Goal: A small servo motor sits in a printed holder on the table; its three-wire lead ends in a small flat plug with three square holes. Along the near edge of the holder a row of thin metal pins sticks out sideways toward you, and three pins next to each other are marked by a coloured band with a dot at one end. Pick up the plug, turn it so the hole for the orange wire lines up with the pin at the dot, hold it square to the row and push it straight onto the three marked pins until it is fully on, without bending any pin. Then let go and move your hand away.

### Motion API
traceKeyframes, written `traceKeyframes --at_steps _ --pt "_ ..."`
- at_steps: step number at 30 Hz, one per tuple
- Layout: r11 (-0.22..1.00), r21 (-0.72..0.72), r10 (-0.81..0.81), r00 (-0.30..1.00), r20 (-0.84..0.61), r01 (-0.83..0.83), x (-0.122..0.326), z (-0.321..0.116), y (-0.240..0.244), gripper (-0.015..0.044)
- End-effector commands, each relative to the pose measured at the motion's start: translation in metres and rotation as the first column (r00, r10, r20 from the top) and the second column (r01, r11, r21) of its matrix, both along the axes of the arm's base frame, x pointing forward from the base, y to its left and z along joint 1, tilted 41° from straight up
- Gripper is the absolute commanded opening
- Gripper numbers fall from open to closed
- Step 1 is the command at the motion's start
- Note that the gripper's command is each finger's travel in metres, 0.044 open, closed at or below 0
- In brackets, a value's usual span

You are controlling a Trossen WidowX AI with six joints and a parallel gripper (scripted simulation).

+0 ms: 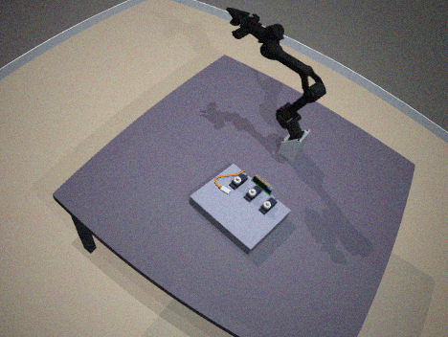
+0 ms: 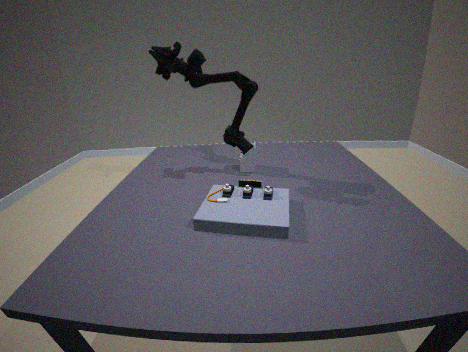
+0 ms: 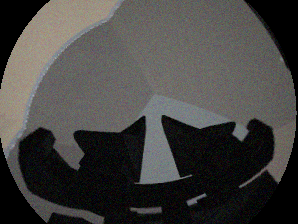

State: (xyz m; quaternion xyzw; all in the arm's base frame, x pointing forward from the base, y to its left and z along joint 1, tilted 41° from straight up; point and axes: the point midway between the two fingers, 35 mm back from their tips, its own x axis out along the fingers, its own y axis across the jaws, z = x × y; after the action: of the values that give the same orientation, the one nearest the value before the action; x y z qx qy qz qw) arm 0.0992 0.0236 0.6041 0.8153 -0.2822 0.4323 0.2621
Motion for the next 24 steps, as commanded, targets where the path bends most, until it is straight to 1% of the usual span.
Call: traceKeyframes --at_steps 1,6,12,17,24 --pt "0.992 0.062 0.105 0.993 0.055 -0.108 -0.011 0.000 -0.010 0.0115" --pt "0.960 0.132 0.230 0.966 0.121 -0.245 -0.020 -0.001 -0.021 0.0115" --pt "0.891 0.200 0.369 0.906 0.209 -0.409 -0.029 -0.004 -0.036 0.0115" --pt "0.814 0.251 0.460 0.845 0.272 -0.524 -0.033 -0.006 -0.050 0.0115" --pt "0.668 0.301 0.568 0.728 0.385 -0.680 -0.035 -0.012 -0.069 0.0115"
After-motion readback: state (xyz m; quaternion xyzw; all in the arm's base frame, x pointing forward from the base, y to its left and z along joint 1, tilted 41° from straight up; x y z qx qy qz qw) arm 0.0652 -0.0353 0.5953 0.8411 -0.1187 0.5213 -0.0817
